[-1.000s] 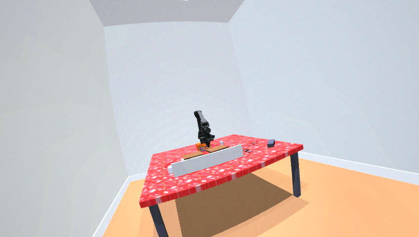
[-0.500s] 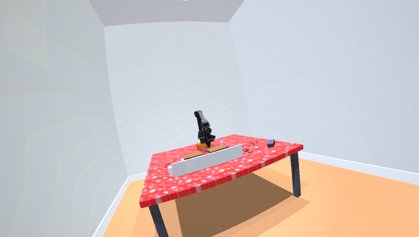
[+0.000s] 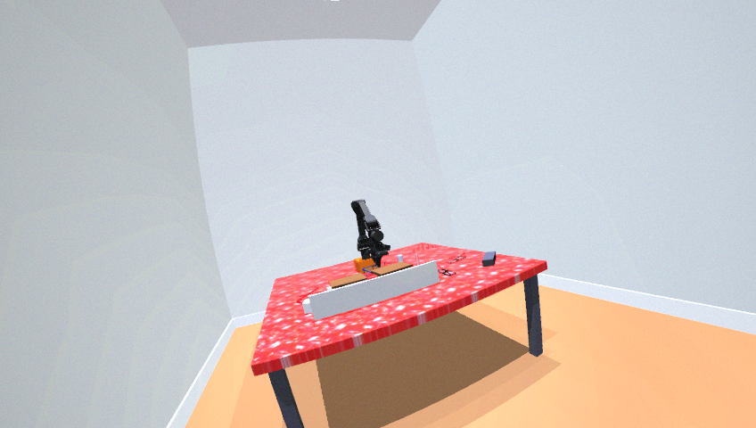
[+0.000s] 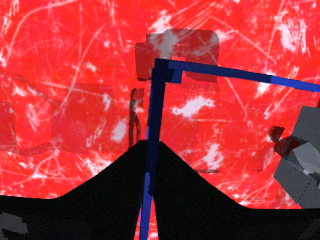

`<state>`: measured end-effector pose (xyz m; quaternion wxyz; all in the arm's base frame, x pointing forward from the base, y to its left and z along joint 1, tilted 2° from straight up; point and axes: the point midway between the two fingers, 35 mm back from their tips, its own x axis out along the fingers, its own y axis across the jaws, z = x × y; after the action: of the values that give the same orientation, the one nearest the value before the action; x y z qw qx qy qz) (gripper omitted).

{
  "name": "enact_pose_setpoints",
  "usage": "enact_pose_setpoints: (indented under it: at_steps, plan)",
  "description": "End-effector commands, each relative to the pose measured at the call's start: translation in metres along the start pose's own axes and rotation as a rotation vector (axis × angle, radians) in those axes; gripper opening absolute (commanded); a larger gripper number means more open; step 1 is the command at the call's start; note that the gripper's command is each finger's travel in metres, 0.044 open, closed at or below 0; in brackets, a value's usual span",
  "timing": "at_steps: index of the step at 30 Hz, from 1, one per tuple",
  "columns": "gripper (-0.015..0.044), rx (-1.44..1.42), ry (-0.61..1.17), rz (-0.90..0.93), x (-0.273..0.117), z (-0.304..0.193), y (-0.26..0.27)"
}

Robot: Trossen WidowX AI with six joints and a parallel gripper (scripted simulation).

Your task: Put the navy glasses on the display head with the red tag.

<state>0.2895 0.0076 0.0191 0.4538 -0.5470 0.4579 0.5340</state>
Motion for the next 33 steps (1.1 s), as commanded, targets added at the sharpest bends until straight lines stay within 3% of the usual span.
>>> enact_pose_setpoints:
  at_steps: [1,33]
  plan:
    - [0.0000,0.002,0.005,0.002,0.000,-0.001,-0.007]
    - [0.0000,0.002,0.005,0.000,0.000,-0.001,-0.053]
